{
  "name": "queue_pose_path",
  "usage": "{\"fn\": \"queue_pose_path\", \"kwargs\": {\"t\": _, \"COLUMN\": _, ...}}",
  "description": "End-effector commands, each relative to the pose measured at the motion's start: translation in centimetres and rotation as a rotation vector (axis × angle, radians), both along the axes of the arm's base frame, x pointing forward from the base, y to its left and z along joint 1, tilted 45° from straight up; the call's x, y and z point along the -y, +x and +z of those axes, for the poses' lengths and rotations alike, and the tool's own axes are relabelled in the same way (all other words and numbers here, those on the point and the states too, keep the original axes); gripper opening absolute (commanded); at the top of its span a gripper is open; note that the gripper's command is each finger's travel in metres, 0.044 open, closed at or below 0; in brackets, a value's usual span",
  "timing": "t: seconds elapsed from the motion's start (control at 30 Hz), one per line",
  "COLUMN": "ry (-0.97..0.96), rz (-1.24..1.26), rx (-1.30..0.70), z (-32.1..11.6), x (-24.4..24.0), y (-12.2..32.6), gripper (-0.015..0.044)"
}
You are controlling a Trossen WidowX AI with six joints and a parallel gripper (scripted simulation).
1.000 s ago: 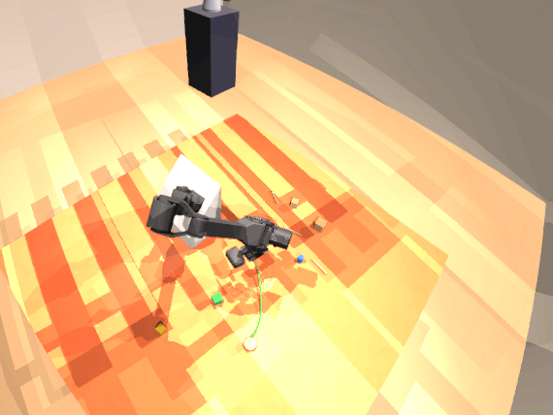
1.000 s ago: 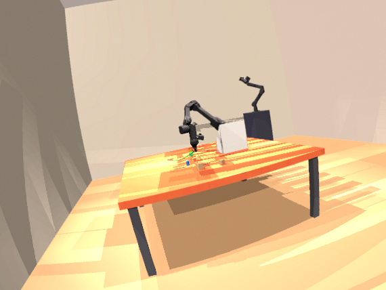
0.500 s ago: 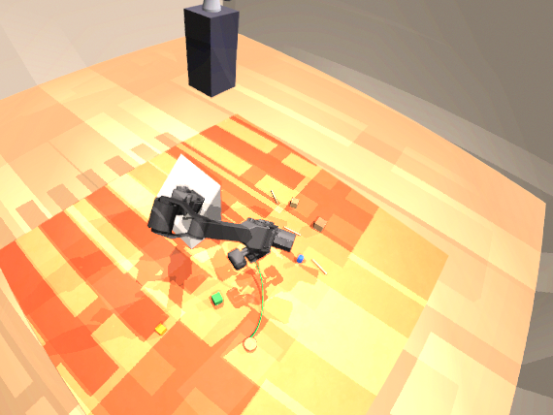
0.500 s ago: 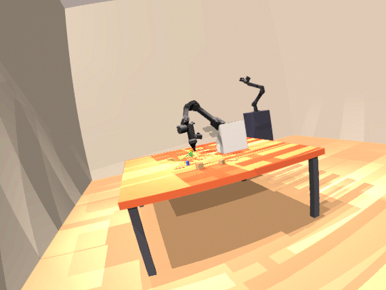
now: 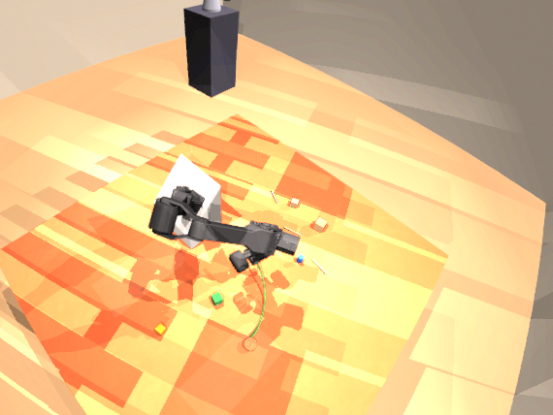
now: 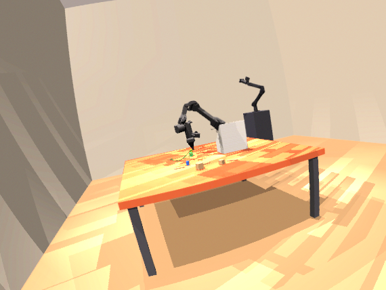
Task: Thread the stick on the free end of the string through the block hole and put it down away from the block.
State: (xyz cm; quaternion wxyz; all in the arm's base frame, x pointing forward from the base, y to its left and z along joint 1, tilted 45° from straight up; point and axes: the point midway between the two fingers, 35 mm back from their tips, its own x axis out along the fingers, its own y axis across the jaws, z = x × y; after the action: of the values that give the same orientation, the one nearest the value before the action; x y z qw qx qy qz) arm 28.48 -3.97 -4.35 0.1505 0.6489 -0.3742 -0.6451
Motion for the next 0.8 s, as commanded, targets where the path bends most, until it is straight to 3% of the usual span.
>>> {"fn": "queue_pose_path", "kwargs": {"t": 0.0, "ry": 0.007, "rz": -0.013, "rx": -0.005, "z": 0.3, "x": -0.1, "y": 0.3, "gripper": 0.0}}
{"fn": "queue_pose_path", "kwargs": {"t": 0.77, "ry": 0.03, "rz": -0.065, "rx": -0.054, "z": 2.4, "x": -0.6, "y": 1.6, "gripper": 0.0}}
